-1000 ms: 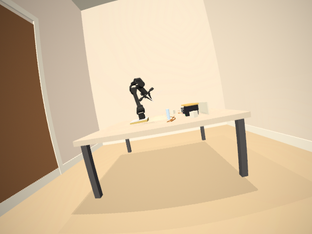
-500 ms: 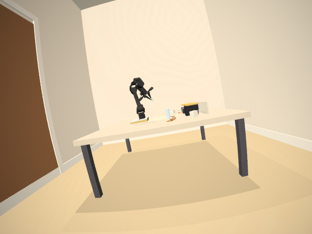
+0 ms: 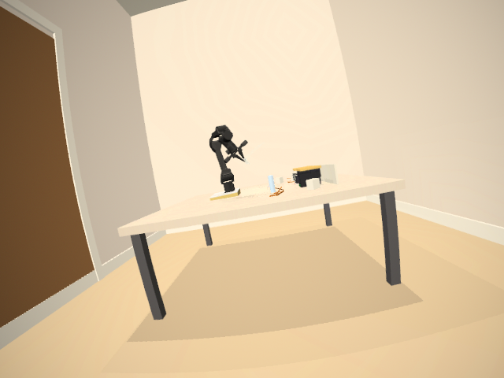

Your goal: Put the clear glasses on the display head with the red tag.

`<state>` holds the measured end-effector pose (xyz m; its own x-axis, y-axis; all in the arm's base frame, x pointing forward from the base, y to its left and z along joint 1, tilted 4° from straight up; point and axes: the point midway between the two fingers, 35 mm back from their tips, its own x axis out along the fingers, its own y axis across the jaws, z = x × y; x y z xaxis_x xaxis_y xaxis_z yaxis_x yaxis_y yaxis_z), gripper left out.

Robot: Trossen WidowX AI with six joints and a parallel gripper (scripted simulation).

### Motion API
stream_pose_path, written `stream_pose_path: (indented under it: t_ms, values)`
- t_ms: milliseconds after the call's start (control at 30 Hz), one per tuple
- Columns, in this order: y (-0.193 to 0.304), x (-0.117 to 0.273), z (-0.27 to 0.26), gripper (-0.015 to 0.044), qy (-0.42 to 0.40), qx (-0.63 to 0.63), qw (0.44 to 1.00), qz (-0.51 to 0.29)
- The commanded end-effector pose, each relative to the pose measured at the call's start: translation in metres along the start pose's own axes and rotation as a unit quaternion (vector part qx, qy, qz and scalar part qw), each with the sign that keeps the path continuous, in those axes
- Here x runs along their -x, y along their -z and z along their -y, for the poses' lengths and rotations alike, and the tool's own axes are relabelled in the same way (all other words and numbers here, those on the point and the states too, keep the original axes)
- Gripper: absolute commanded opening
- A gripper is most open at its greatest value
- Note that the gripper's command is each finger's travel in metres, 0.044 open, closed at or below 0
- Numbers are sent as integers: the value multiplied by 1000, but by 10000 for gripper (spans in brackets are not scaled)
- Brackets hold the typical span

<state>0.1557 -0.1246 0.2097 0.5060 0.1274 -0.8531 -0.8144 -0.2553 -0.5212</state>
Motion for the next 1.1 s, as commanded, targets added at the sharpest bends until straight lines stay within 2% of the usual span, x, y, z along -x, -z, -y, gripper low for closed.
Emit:
stream_pose_path:
  t_ms: [0, 300, 1067]
  values:
    - [0, 0, 0, 0, -1, -2, 1000, 0]
    - [-1, -5, 4, 0, -9, -10, 1000, 11]
    - [-22, -54, 39, 0, -108, -70, 989, 75]
